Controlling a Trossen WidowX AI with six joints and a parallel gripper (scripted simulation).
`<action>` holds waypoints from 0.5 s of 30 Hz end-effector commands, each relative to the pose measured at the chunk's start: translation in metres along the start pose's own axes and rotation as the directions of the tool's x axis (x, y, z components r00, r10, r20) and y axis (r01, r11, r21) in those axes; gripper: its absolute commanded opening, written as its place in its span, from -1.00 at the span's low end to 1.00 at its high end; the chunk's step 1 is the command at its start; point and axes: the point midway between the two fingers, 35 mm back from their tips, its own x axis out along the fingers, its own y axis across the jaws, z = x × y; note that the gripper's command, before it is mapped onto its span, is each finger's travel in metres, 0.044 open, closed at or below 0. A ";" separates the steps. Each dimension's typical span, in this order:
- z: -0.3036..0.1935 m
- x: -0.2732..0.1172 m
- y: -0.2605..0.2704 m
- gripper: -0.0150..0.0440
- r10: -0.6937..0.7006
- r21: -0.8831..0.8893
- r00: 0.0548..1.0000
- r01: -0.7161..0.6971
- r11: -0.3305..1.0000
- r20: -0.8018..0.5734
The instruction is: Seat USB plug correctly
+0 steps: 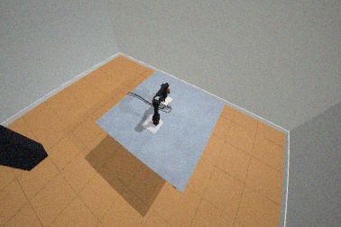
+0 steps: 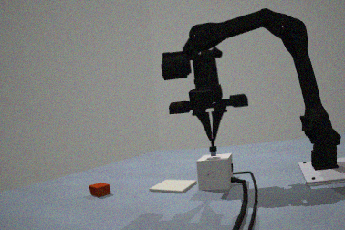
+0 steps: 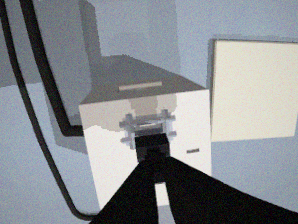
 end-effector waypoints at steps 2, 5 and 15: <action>0.000 0.002 0.000 -0.49 0.000 0.004 1.000 0.000 1.000 0.000; 0.000 0.002 0.000 -0.49 0.000 0.004 1.000 0.000 1.000 0.000; 0.000 0.003 0.000 -0.49 0.000 0.004 1.000 0.000 1.000 0.000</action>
